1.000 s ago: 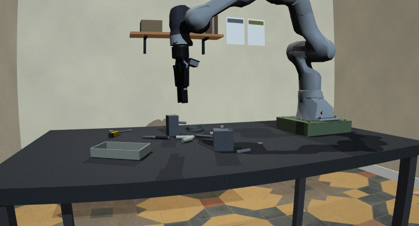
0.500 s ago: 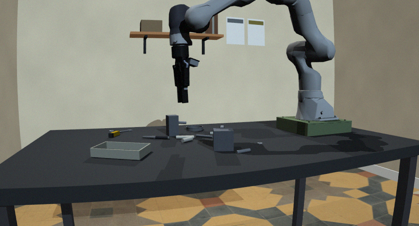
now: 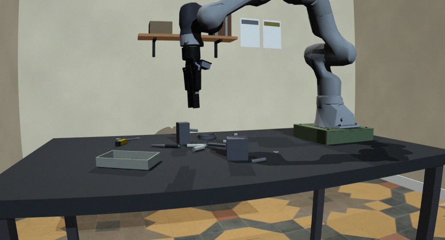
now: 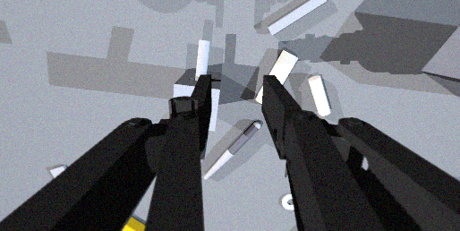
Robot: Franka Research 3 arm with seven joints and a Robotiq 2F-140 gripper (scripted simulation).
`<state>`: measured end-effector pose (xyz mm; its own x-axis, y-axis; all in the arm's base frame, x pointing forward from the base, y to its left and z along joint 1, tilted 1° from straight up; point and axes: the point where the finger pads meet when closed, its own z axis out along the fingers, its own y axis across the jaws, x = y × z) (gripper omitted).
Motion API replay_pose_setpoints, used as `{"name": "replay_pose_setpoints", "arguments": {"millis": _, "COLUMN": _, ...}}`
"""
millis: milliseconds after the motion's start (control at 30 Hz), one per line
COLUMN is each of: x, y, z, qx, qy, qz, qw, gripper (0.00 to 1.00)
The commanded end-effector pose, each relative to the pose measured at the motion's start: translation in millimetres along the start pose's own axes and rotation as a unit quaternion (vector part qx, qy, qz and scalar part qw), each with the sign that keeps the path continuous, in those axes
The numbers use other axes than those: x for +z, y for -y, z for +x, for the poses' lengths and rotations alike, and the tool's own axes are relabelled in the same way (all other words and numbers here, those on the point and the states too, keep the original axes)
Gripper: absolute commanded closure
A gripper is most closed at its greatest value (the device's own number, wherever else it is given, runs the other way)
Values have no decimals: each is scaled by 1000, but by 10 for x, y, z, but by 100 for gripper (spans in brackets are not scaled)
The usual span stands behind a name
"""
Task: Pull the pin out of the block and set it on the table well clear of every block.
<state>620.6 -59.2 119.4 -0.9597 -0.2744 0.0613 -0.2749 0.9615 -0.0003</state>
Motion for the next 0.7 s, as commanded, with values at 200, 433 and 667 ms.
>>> {"name": "replay_pose_setpoints", "arguments": {"millis": 200, "x": -50, "y": -43, "z": -34, "qx": -12, "qy": 2, "qz": 2, "qw": 1000, "gripper": 68}}
{"name": "replay_pose_setpoints", "arguments": {"millis": 433, "x": -78, "y": -60, "z": -55, "qx": -15, "qy": 4, "qz": 4, "qw": 1000, "gripper": 68}}
{"name": "replay_pose_setpoints", "arguments": {"millis": 667, "x": -90, "y": -68, "z": -64, "qx": -17, "qy": 5, "qz": 4, "qw": 1000, "gripper": 68}}
